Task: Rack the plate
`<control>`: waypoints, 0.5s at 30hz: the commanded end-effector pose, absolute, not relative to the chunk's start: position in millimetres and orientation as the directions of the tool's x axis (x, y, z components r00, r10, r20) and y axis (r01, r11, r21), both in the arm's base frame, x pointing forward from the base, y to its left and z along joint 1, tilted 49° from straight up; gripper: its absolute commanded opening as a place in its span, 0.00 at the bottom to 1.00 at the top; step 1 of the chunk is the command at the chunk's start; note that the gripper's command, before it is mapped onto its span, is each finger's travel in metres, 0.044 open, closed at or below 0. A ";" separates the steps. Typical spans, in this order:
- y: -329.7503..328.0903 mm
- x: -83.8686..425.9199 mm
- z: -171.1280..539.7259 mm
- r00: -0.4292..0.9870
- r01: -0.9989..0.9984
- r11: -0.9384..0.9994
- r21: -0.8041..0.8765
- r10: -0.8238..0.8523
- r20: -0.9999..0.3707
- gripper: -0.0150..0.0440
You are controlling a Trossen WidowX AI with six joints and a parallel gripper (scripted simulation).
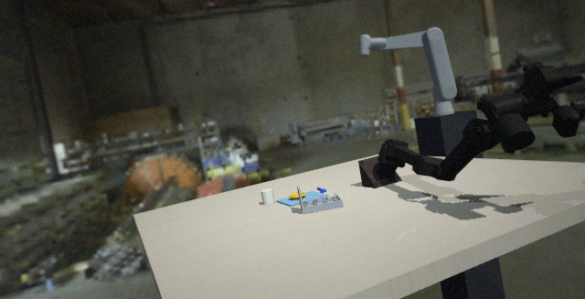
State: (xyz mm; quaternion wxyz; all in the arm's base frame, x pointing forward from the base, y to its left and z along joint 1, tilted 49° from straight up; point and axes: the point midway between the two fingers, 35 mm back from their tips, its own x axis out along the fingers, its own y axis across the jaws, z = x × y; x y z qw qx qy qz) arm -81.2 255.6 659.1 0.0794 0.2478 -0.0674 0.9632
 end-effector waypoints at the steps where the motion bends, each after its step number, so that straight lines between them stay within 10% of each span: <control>1: 255.2 -81.3 659.5 -0.863 -0.184 -0.979 -0.091 0.117 0.491 0.93; 15: 132.9 -101.0 701.2 -0.779 -0.012 -0.951 -0.307 -0.184 0.600 0.93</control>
